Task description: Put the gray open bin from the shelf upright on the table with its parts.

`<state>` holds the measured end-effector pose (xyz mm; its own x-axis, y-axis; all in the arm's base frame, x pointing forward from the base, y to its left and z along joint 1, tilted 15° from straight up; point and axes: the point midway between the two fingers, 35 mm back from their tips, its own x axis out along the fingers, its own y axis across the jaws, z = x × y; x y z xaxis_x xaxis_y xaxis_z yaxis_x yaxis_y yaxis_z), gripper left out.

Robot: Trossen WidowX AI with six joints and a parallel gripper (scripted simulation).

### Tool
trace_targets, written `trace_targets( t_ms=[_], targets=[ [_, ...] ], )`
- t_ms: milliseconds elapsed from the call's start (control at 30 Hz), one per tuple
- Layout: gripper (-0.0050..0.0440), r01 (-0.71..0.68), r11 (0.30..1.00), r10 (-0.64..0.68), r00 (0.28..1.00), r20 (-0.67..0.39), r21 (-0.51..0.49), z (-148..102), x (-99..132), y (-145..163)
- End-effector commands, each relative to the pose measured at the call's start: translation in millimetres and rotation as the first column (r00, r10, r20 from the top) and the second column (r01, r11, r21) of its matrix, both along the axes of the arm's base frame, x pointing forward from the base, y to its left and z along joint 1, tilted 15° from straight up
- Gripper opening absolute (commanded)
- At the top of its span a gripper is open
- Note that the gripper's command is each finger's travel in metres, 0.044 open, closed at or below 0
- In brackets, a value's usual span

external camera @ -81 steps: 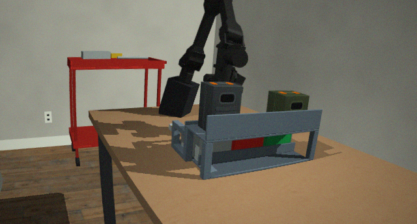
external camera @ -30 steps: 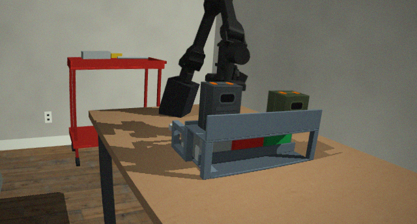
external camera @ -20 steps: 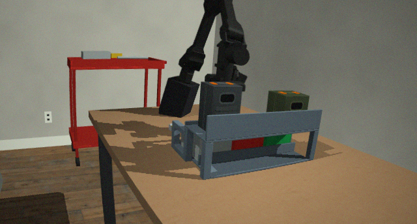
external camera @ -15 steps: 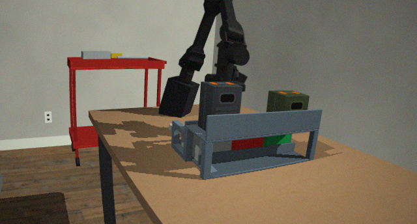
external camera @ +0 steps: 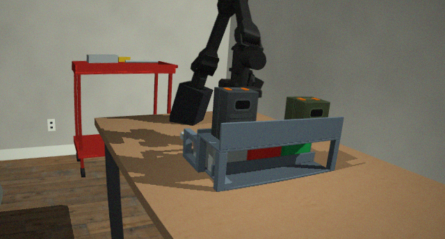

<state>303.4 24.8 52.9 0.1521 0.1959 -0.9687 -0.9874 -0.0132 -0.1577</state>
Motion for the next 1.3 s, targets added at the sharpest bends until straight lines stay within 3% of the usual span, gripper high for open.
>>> trace_targets(
  t_ms=[0,1267],
  targets=[
    [0.0000,0.000,1.000,0.001,0.999,0.036,-0.003,10.0,4.9,-0.3],
    [0.0000,0.000,1.000,0.000,0.998,0.057,-0.003,15.7,6.3,-0.4]
  ],
)
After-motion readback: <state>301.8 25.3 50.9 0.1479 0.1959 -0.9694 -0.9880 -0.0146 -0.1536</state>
